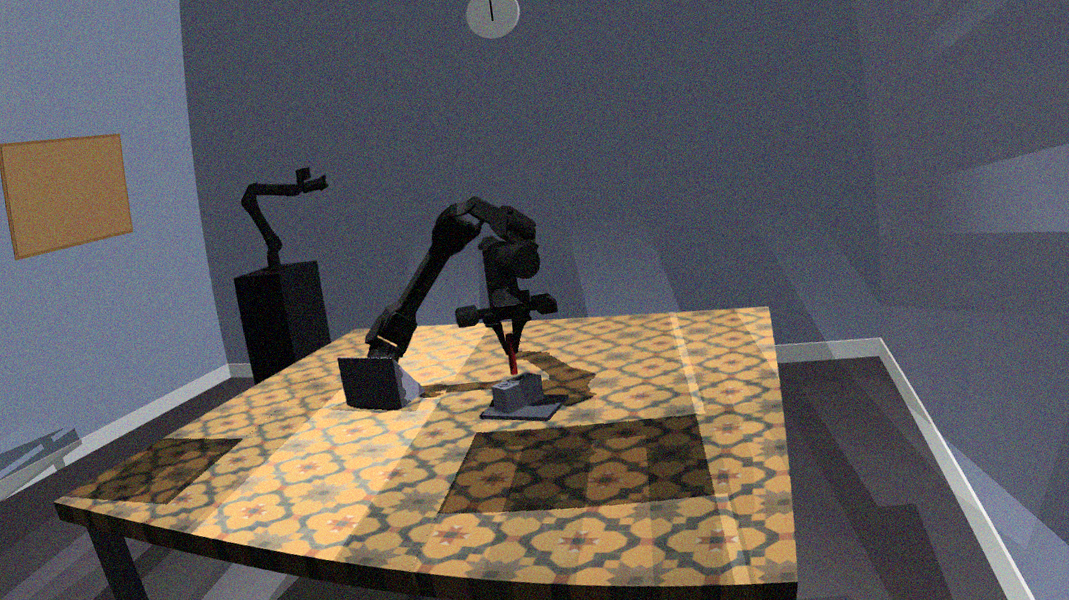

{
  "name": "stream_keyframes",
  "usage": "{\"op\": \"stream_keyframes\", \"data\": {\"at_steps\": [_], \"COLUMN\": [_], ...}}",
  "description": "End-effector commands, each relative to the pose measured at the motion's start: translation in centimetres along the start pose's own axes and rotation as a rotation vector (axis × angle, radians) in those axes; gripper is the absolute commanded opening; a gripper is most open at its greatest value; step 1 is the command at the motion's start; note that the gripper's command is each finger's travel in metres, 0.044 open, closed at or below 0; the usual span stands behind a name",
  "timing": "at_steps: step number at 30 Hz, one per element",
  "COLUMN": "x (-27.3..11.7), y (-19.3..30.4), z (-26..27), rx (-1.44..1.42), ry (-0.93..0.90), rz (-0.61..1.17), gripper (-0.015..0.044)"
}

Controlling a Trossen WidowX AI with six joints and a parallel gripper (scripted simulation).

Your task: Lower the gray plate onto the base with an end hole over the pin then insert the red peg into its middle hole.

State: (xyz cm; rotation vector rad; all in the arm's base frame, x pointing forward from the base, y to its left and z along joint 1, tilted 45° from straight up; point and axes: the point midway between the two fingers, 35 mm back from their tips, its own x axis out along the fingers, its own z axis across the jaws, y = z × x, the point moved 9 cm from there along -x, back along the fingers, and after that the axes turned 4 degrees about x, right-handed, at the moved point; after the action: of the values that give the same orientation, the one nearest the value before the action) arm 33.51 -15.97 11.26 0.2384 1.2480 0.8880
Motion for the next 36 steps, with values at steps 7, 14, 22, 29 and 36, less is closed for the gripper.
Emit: {"op": "stream_keyframes", "data": {"at_steps": [7, 14, 22, 29, 36], "x": [-0.13, -0.13, -0.13, -0.13, 0.24], "y": [-0.09, -0.09, -0.09, -0.09, -0.1], "z": [0.16, 0.16, 0.16, 0.16, 0.16], "rx": [-0.009, -0.009, -0.009, -0.005, -0.006], "ry": [0.0, 0.0, 0.0, -0.001, -0.001], "rz": [-0.005, -0.005, -0.005, -0.005, -0.005], "gripper": [0.0, 0.0, 0.0, 0.0, 0.0]}}
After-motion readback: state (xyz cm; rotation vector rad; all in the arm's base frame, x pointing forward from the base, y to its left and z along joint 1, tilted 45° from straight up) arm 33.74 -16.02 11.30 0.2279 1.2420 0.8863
